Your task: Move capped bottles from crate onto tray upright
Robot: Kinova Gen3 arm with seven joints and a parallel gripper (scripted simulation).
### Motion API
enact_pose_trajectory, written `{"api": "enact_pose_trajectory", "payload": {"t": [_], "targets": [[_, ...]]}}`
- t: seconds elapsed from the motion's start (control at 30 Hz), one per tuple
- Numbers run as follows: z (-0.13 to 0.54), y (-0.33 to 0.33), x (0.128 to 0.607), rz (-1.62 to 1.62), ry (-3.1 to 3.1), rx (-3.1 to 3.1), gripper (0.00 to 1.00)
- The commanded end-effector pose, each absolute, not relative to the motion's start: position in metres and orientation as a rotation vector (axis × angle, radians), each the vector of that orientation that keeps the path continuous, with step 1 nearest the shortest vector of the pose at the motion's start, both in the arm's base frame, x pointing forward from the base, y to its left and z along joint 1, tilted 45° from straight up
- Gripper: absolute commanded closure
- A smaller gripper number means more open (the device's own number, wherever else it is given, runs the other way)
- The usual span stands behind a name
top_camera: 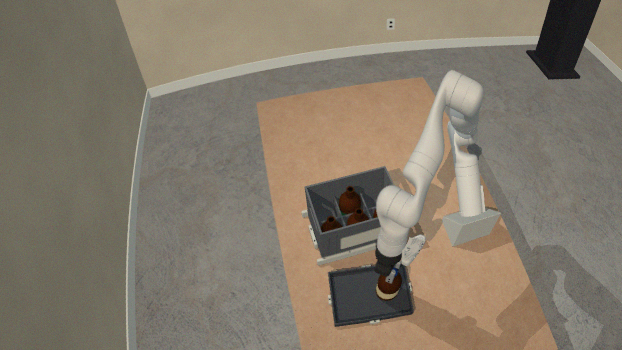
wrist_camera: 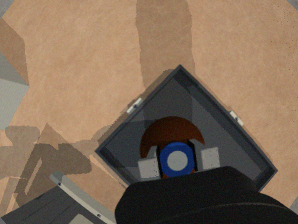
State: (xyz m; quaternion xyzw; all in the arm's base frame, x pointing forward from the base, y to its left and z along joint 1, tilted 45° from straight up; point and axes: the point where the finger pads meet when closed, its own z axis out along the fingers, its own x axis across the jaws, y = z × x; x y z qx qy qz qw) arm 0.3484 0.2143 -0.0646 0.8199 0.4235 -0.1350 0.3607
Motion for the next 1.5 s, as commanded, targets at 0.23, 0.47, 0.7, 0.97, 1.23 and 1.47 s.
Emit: {"api": "enact_pose_trajectory", "payload": {"t": [0.23,0.47,0.7,0.97,1.23,1.47], "targets": [[-0.0655,0.2140,0.3481,-0.347,1.093,2.114,1.00],[-0.0673,0.2125,0.3471,-0.350,1.092,2.115,1.00],[-0.0685,0.2115,0.3464,-0.352,1.091,2.116,1.00],[-0.0653,0.2140,0.3482,-0.347,1.093,2.114,0.00],[-0.0653,0.2140,0.3482,-0.347,1.093,2.114,0.00],[-0.0653,0.2141,0.3482,-0.347,1.093,2.114,0.00]]}}
